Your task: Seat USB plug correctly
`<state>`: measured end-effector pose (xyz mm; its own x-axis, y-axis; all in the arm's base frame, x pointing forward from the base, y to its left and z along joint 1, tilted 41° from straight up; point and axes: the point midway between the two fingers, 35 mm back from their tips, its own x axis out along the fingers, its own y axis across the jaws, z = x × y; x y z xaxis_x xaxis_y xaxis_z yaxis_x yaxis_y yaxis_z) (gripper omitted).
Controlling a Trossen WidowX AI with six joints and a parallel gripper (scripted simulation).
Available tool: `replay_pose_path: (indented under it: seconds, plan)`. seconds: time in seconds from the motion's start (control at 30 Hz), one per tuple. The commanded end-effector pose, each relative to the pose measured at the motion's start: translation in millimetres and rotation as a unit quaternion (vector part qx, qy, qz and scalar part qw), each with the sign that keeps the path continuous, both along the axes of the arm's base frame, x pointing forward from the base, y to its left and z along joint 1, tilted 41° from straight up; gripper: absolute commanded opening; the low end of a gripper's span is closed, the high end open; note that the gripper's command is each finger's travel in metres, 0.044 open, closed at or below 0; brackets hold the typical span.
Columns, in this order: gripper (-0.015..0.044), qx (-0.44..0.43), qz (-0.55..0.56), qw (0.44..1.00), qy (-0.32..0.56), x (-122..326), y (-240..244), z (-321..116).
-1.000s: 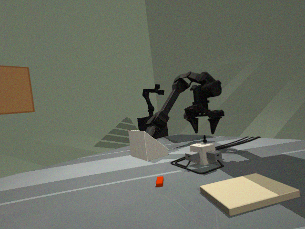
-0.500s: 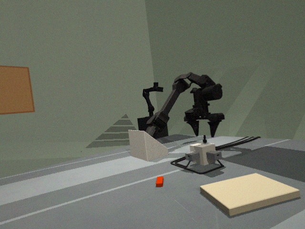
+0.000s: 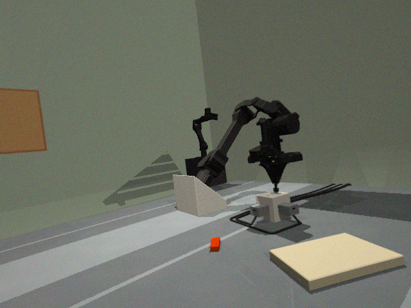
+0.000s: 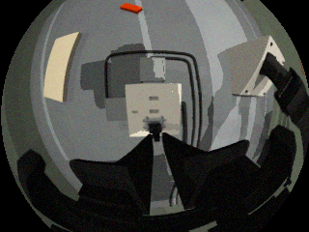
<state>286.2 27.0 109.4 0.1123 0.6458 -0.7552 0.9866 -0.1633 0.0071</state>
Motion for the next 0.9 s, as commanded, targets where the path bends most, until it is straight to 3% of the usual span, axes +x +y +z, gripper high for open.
replay_pose_path:
  seconds: [0.0,0.87]
  plan:
    - [0.0007,0.0,0.0,1.0,0.0,0.1,-0.1,0.2]
    - [0.0,0.0,0.0,1.0,0.0,-0.5,-3.7,4.2]
